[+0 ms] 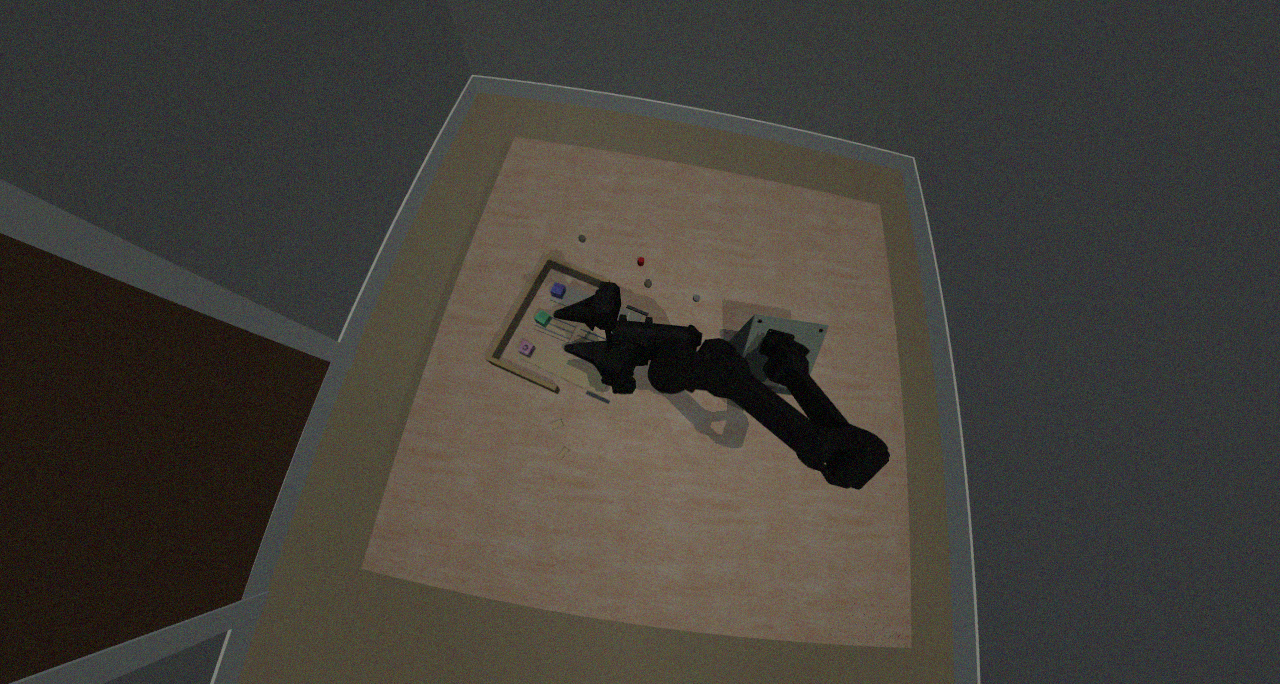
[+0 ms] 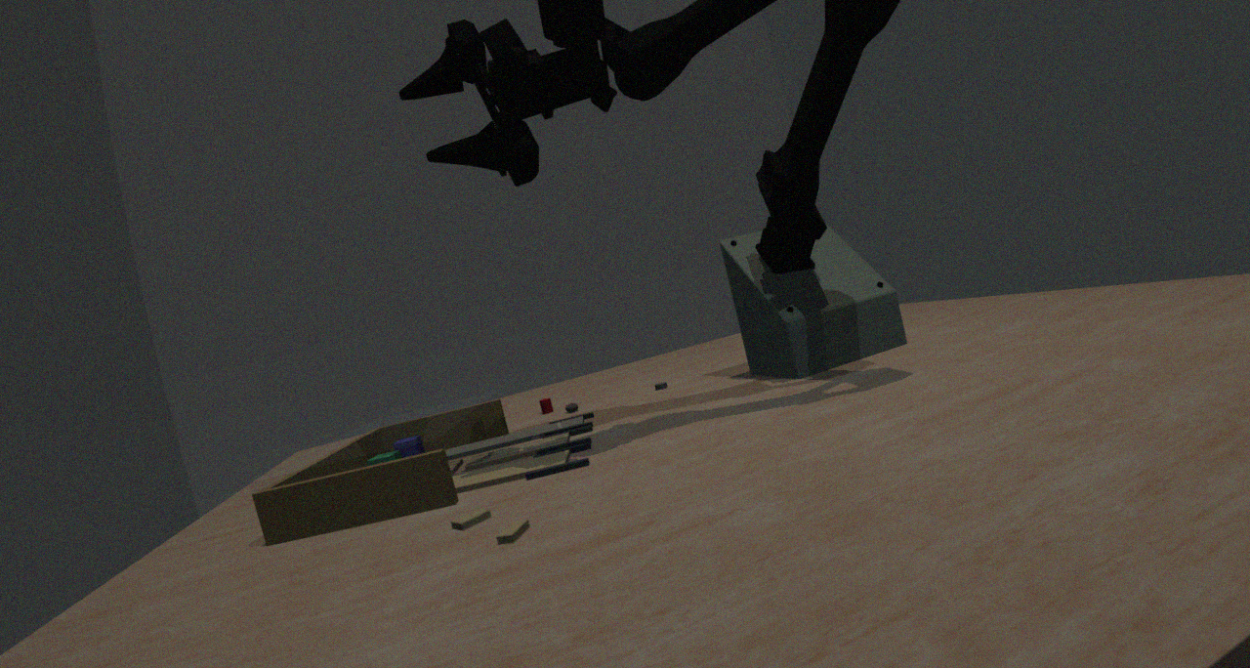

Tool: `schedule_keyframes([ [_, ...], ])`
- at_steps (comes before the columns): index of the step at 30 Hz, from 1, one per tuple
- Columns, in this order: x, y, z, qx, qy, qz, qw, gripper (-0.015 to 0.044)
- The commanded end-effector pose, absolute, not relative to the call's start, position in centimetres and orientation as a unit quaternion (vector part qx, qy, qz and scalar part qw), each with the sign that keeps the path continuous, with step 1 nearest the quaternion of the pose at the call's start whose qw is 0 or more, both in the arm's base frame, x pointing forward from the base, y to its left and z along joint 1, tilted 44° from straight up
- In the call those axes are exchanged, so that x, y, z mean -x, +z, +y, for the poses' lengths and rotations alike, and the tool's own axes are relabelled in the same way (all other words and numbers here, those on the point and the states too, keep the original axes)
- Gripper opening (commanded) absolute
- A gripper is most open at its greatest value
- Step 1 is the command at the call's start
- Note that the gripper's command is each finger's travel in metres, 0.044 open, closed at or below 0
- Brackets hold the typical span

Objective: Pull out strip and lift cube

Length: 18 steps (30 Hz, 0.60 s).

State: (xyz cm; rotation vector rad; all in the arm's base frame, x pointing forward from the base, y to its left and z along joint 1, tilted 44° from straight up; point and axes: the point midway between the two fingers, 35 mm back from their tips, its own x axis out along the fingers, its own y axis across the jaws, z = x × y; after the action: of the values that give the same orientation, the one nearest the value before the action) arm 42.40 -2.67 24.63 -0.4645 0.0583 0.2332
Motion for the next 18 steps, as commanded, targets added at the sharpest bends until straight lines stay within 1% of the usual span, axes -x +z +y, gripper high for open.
schedule_keyframes([
  [1, -40.3, 17.5, -2.9, 0.07, 0.154, 0.11, 0.979, 0.04],
  [7, -36.4, 10.5, -2.5, -0.133, 0.174, 0.205, 0.954, 0.04],
  [13, -31.5, 5.4, -1.2, -0.332, 0.168, 0.288, 0.882, 0.04],
  [18, -31.3, 5.2, -1.1, -0.34, 0.167, 0.291, 0.878, 0.04],
])
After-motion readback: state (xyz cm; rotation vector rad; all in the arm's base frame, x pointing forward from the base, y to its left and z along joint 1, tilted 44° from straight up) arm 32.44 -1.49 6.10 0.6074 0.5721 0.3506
